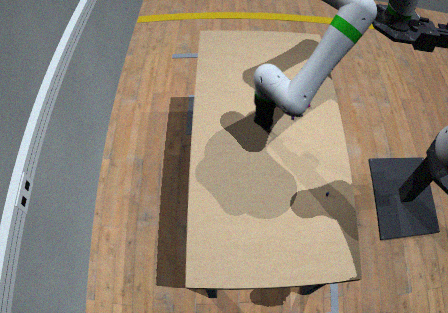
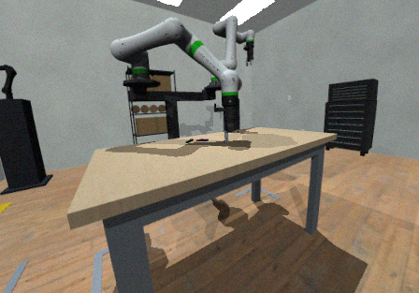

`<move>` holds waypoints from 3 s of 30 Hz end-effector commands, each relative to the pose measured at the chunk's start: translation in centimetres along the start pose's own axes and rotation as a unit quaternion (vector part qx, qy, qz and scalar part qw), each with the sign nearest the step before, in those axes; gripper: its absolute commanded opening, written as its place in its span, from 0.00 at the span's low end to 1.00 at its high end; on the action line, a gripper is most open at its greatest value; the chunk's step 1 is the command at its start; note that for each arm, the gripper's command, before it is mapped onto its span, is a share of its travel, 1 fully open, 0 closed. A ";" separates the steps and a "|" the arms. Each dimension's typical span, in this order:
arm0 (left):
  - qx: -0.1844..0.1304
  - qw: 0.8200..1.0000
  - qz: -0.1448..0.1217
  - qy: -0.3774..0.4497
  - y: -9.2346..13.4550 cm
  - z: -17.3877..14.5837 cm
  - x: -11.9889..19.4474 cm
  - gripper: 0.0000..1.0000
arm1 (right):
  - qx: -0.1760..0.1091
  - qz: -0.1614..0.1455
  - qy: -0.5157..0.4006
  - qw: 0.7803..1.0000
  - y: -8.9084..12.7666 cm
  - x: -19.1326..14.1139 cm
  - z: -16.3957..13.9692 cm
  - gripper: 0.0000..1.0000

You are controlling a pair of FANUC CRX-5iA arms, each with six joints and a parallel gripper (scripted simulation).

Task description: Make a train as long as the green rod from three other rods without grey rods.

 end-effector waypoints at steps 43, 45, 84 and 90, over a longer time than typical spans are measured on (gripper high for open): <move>-0.001 1.000 0.000 0.000 0.1 0.0 0.0 1.00 | -0.001 -0.001 0.000 1.000 8.3 0.0 0.1 0.54; -0.001 1.000 0.000 0.000 0.1 0.0 0.0 1.00 | -0.001 -0.001 0.000 1.000 8.8 0.0 0.1 0.54; -0.001 1.000 0.000 0.000 0.1 0.0 0.0 1.00 | -0.001 -0.001 0.132 0.991 8.2 0.6 -1.9 1.00; -0.001 1.000 0.000 0.000 0.1 0.0 0.0 1.00 | 0.000 -0.002 0.217 0.976 7.6 1.0 -3.2 1.00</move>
Point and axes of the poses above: on each arm, the point where the finger pads meet when closed, its own y axis back along the fingers, its own x axis across the jaws, z = x × y, the point moved 8 cm from there along y, back along the fingers, and after that the axes turned 4 degrees about y, right-handed, at the moved point
